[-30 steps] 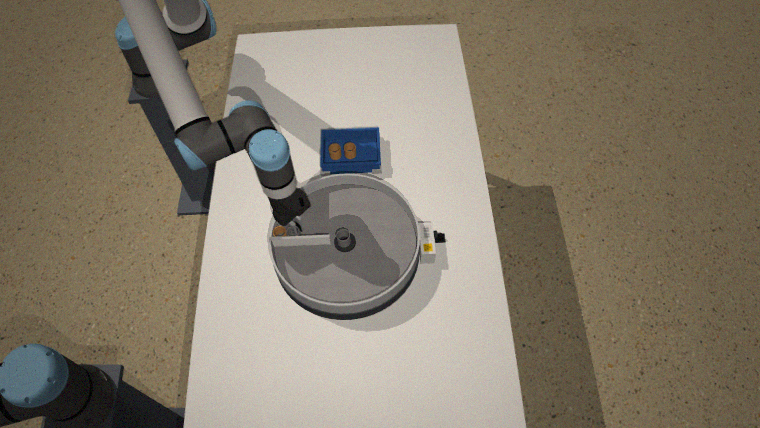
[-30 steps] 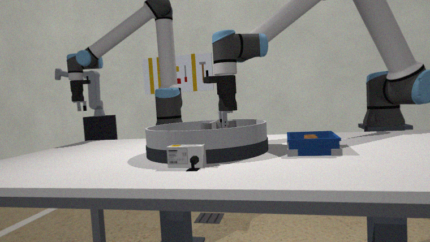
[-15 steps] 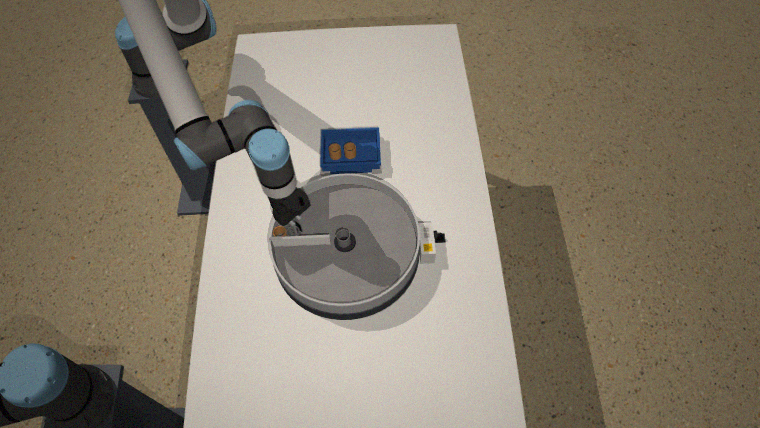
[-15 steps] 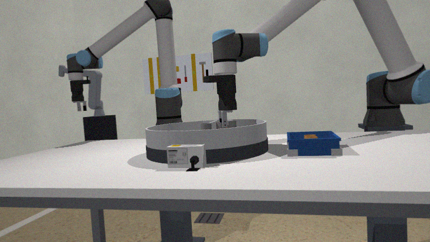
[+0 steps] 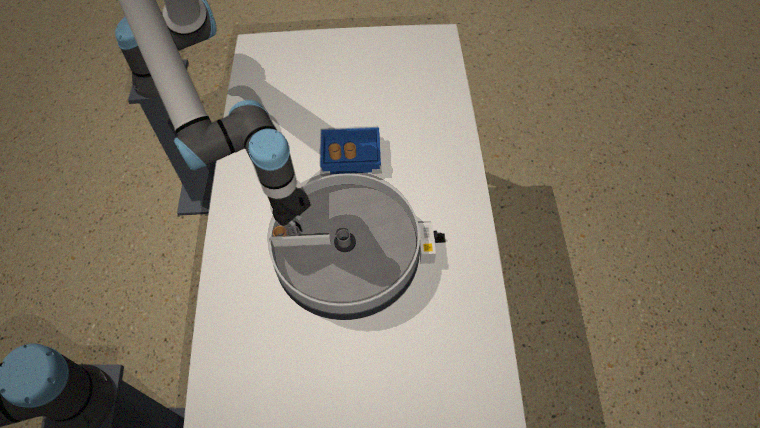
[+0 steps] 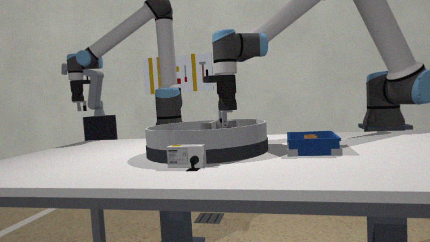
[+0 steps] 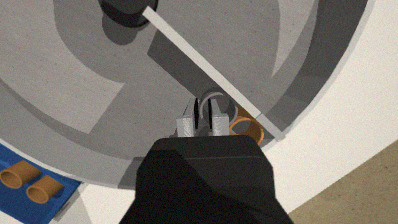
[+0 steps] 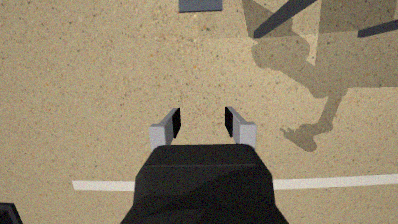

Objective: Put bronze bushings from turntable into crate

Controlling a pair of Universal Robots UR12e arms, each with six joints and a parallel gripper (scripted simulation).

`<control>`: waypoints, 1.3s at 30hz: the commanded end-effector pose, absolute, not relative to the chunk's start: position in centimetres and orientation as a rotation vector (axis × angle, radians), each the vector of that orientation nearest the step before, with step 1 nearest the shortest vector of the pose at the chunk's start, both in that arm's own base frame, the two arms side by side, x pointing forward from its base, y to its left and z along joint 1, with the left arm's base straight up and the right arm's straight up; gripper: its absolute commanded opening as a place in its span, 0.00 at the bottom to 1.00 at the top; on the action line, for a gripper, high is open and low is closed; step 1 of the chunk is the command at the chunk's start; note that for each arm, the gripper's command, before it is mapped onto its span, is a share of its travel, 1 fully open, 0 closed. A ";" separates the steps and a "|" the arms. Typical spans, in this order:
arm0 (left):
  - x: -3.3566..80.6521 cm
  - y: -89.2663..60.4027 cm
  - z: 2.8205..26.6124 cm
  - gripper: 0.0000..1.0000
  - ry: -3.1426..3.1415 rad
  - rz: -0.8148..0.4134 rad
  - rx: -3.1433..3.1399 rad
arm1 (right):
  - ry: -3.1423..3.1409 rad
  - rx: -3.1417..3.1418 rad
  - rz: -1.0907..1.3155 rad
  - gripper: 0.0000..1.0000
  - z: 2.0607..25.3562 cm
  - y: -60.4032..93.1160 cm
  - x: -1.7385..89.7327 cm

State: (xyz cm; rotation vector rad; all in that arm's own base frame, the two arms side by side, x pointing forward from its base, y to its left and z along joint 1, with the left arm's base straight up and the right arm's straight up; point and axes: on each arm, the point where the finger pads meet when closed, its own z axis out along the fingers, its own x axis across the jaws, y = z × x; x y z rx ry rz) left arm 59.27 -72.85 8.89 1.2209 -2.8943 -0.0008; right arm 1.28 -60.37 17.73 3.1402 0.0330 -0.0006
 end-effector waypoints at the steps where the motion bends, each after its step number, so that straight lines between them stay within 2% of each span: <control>1: 59.1 -73.0 9.1 0.36 -2.896 0.003 1.219 | 0.035 3.141 0.000 1.00 17.7 -60.4 1.3; 6: 59.1 -73.0 9.1 0.36 -2.896 0.003 1.219 | 0.035 3.141 0.000 1.00 17.7 -60.4 1.3; 7: 59.1 -73.0 9.1 0.00 -2.896 0.003 1.219 | 0.035 3.141 0.000 1.00 17.7 -60.4 1.3; 39: 59.1 -73.1 9.1 0.00 -2.895 0.003 1.219 | 0.035 3.141 0.000 1.00 17.7 -60.4 1.3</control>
